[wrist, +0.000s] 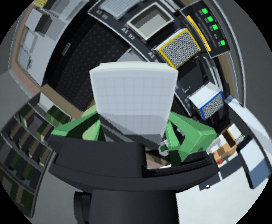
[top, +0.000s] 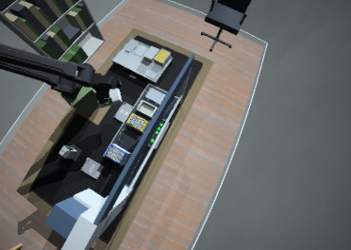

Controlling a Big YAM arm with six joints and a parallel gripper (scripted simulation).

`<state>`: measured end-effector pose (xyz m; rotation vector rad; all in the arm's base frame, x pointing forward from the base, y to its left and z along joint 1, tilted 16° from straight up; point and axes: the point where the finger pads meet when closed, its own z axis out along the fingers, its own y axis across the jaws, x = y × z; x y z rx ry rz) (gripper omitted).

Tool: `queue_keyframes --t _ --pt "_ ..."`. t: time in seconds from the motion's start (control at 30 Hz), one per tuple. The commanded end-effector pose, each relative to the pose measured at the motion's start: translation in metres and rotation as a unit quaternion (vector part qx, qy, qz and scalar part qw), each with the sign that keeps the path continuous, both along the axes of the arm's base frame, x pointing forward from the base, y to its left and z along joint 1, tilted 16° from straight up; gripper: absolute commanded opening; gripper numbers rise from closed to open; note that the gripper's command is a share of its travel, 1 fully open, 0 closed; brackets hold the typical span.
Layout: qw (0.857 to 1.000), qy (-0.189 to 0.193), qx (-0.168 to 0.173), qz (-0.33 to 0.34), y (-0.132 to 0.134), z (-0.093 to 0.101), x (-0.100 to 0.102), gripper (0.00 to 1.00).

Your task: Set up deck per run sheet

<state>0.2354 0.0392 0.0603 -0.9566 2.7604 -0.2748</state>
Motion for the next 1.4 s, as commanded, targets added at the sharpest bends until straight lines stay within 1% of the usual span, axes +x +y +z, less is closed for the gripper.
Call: queue_keyframes --t 0.0,0.17,0.33,0.4,0.63,0.9,0.97,1.17,1.37 --pt "0.999 -0.036 0.012 -0.001 0.0096 0.0258 0.0243 0.0" --pt "0.999 -0.036 0.012 -0.001 0.0096 0.0258 0.0243 0.0" --pt "0.998 -0.041 0.027 -0.049 0.0098 0.0257 0.0243 0.0" --pt "0.998 -0.041 0.027 -0.049 0.0098 0.0257 0.0243 0.0" --pt "0.991 -0.047 0.047 -0.116 0.0097 0.0257 0.0244 0.0" --pt "0.978 -0.055 0.069 -0.191 0.0096 0.0258 0.0244 0.0" --pt "0.978 -0.055 0.069 -0.191 0.0096 0.0258 0.0244 0.0" --pt "0.963 -0.06 0.086 -0.247 0.0096 0.0258 0.0244 0.0" --pt "0.946 -0.065 0.102 -0.302 0.0095 0.0257 0.0244 0.0"
